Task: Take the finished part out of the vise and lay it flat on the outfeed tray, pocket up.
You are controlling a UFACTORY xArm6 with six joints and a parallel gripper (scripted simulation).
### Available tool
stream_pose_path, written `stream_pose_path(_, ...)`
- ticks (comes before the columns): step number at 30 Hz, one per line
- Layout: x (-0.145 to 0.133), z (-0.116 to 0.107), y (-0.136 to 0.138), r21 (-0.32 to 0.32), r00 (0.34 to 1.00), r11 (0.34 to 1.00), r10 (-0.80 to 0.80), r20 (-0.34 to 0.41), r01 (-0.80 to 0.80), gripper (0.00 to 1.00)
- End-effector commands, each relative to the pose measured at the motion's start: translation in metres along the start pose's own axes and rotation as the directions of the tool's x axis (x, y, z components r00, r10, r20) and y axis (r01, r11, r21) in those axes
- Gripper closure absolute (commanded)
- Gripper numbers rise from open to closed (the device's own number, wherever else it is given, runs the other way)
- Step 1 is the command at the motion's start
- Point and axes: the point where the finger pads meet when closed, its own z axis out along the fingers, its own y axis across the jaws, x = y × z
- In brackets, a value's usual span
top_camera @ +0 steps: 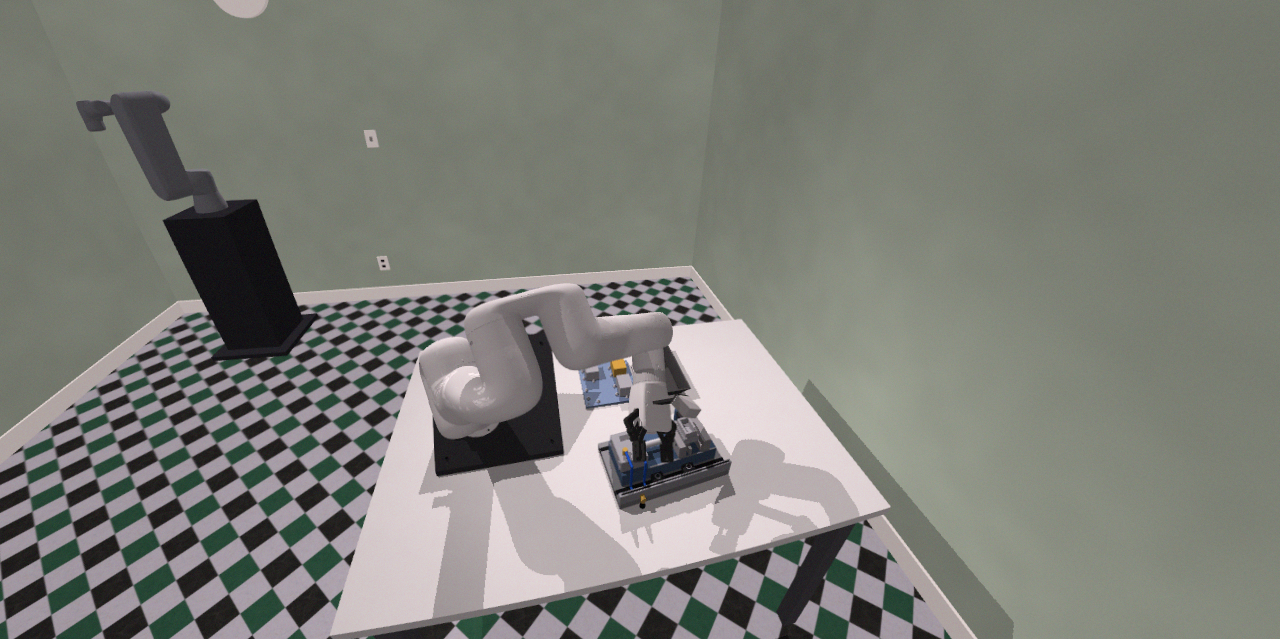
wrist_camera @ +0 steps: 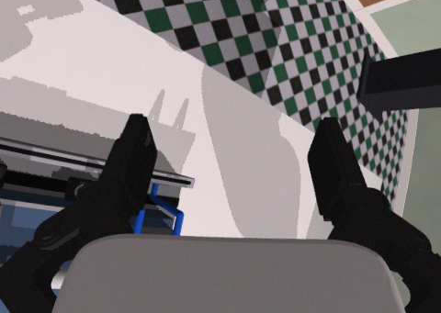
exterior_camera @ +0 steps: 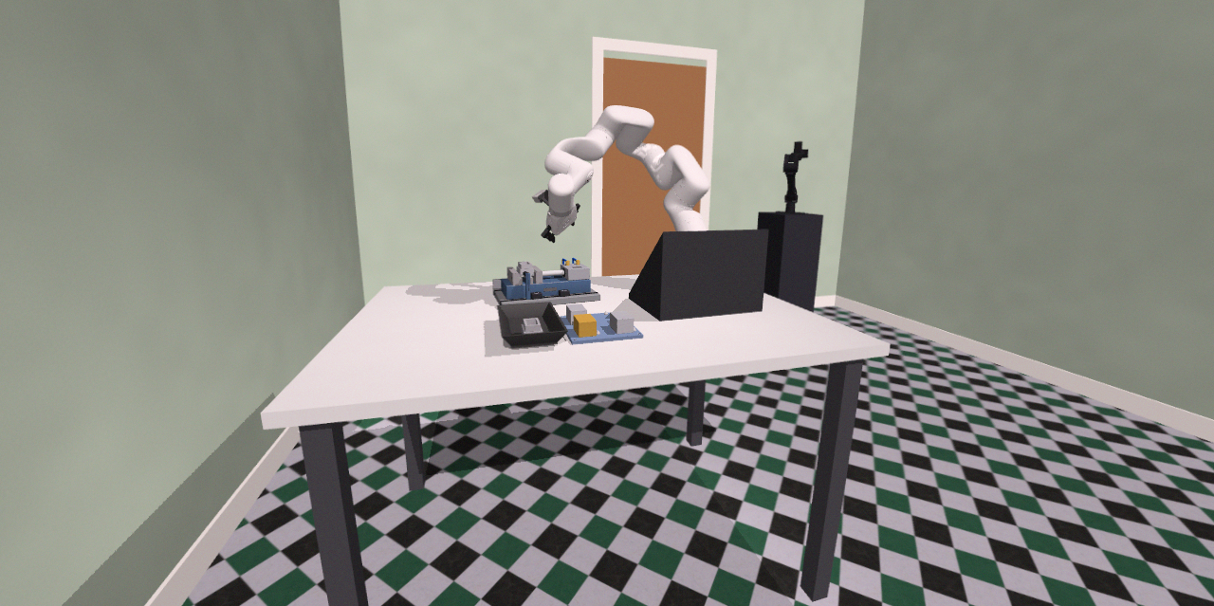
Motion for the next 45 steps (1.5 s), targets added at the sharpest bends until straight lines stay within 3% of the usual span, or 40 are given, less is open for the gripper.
stream_pose_path(1, 0.001, -0.008, -0.01, 0.025, 0.997, 0.999, 0.032, 0.07, -0.034, 0.0)
stream_pose_path(2, 0.003, -0.023, -0.026, 0.077, 0.982, 0.993, 0.078, 0.171, -0.093, 0.0)
stream_pose_path(8, 0.007, -0.052, -0.056, 0.153, 0.923, 0.965, 0.145, 0.357, -0.211, 0.0)
stream_pose_path(16, 0.014, -0.096, -0.101, 0.218, 0.759, 0.888, 0.194, 0.621, -0.406, 0.0)
stream_pose_path(18, 0.014, -0.096, -0.101, 0.218, 0.759, 0.888, 0.194, 0.621, -0.406, 0.0)
stream_pose_path(20, 0.014, -0.114, -0.121, 0.228, 0.67, 0.845, 0.19, 0.718, -0.484, 0.0)
stream_pose_path(24, 0.015, -0.13, -0.137, 0.225, 0.586, 0.805, 0.179, 0.79, -0.55, 0.0)
stream_pose_path(29, 0.016, -0.132, -0.139, 0.223, 0.57, 0.797, 0.177, 0.802, -0.561, 0.0)
stream_pose_path(30, 0.016, -0.132, -0.139, 0.223, 0.57, 0.797, 0.177, 0.802, -0.561, 1.0)
stream_pose_path(45, 0.016, -0.132, -0.139, 0.223, 0.57, 0.797, 0.177, 0.802, -0.561, 1.0)
